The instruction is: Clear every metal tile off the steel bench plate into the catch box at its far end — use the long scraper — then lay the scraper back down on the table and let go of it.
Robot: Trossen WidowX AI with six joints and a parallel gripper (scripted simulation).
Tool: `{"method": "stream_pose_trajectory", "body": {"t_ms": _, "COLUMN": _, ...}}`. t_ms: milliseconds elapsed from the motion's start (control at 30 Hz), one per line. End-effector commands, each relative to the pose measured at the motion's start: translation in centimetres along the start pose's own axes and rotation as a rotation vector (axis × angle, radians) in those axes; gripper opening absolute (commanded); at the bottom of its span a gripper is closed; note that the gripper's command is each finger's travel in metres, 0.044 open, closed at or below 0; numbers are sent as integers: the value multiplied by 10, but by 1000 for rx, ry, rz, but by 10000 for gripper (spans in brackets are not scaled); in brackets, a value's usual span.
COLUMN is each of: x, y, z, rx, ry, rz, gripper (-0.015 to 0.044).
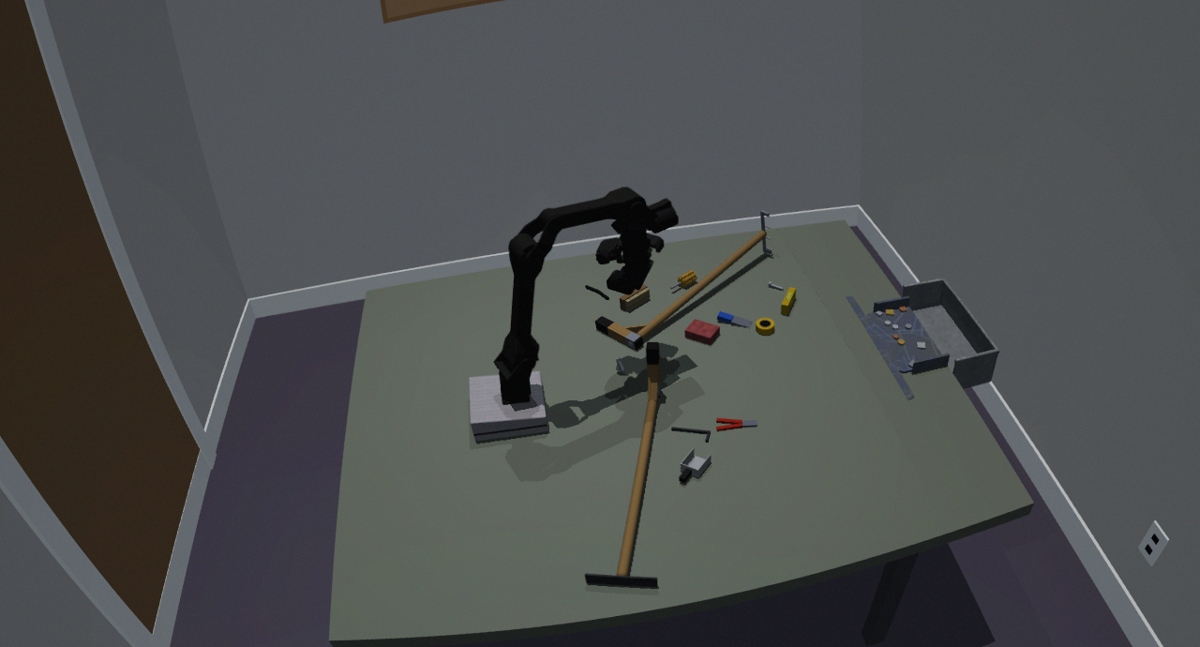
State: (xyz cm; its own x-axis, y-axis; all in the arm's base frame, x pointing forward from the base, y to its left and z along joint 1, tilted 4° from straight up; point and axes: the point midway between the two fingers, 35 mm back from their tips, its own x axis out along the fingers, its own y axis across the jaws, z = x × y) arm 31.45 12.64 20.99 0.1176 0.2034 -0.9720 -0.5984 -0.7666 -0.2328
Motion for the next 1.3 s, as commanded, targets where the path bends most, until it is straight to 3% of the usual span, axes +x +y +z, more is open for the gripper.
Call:
{"method": "stream_pose_trajectory", "body": {"t_ms": 0, "x": 0, "y": 5, "z": -4, "rx": -100, "ry": 15, "rz": 25, "gripper": 0}}
{"method": "stream_pose_trajectory", "body": {"t_ms": 833, "x": -3, "y": 31, "z": -23, "rx": -679, "ry": 33, "rz": 177, "gripper": 0}}
{"method": "stream_pose_trajectory", "body": {"t_ms": 1267, "x": 8, "y": 31, "z": -25, "rx": -695, "ry": 33, "rz": 181, "gripper": 0}}
